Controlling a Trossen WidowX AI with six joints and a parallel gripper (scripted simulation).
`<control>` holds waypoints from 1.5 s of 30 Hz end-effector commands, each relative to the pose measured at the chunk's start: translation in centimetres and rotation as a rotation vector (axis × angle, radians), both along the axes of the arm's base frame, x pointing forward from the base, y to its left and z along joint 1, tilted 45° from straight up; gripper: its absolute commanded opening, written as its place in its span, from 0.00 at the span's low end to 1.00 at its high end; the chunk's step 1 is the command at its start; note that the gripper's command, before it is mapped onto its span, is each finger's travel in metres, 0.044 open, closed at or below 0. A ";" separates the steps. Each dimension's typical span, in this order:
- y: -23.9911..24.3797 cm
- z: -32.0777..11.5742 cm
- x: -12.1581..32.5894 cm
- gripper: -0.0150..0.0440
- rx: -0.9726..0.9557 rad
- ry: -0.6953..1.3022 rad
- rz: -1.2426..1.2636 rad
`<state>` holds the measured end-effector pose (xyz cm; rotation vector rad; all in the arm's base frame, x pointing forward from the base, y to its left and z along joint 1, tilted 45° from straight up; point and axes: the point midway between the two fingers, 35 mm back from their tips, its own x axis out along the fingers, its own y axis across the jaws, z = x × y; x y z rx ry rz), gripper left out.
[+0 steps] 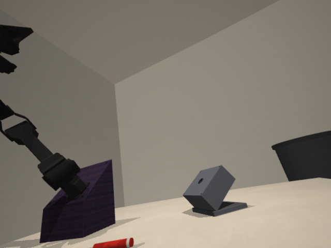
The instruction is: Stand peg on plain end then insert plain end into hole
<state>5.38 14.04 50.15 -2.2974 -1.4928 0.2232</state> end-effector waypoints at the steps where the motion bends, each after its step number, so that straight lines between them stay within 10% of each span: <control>1: 0.0 0.0 0.1 0.98 0.005 0.003 0.001; 45: -10.8 0.3 22.5 1.00 1.158 0.929 -0.096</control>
